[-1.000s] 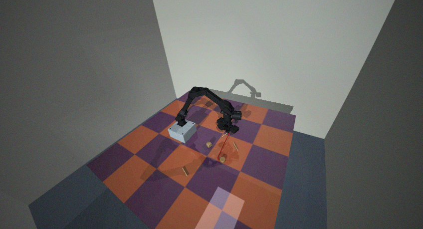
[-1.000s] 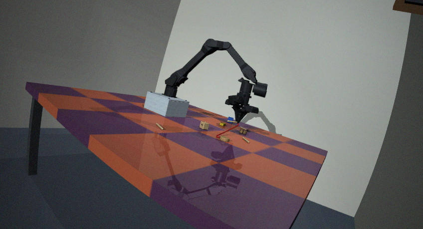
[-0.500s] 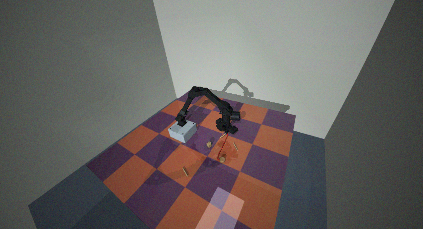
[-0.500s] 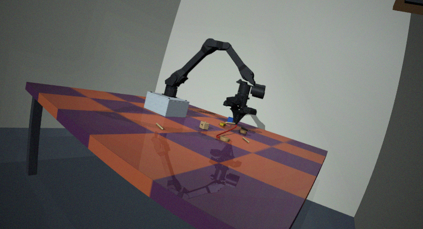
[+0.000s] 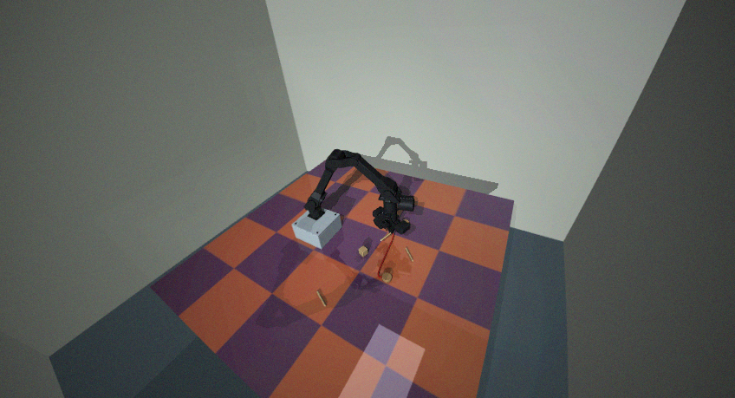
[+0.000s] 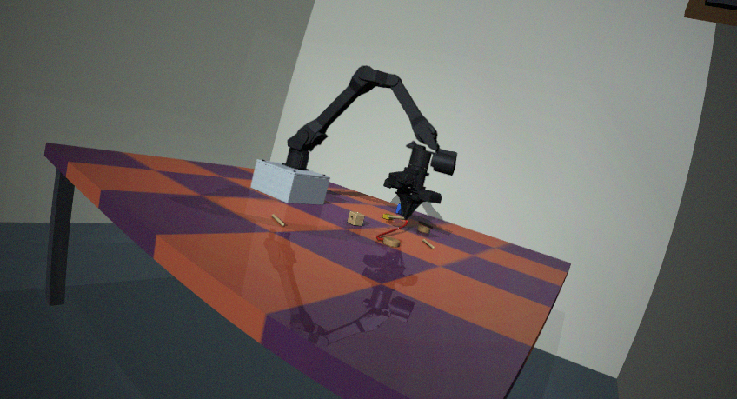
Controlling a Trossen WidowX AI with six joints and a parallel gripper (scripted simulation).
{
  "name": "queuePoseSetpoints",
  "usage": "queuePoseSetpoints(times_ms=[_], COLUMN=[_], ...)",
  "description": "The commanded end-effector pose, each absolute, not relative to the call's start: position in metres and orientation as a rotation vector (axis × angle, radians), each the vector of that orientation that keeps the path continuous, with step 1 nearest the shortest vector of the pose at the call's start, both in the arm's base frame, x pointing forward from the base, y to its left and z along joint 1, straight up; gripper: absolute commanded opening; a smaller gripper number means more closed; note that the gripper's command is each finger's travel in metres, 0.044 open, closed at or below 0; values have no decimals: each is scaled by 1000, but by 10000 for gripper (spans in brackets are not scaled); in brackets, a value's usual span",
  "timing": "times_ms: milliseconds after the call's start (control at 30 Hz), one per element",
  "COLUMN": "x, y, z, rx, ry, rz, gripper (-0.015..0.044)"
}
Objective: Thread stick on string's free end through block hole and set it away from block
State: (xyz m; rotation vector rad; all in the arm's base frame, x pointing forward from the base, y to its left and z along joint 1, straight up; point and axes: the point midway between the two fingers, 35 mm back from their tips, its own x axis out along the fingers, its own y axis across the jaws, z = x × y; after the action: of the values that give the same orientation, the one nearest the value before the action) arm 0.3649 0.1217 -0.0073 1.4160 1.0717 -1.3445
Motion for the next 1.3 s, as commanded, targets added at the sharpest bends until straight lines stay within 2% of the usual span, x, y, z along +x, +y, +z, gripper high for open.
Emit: queuePoseSetpoints(times_ms=[0,1267], x=[361,334], y=[122,103], z=[-11,-32], rx=[1422,1417], ry=[1077,1076], rz=[-1345,-1349], gripper=[0,0])
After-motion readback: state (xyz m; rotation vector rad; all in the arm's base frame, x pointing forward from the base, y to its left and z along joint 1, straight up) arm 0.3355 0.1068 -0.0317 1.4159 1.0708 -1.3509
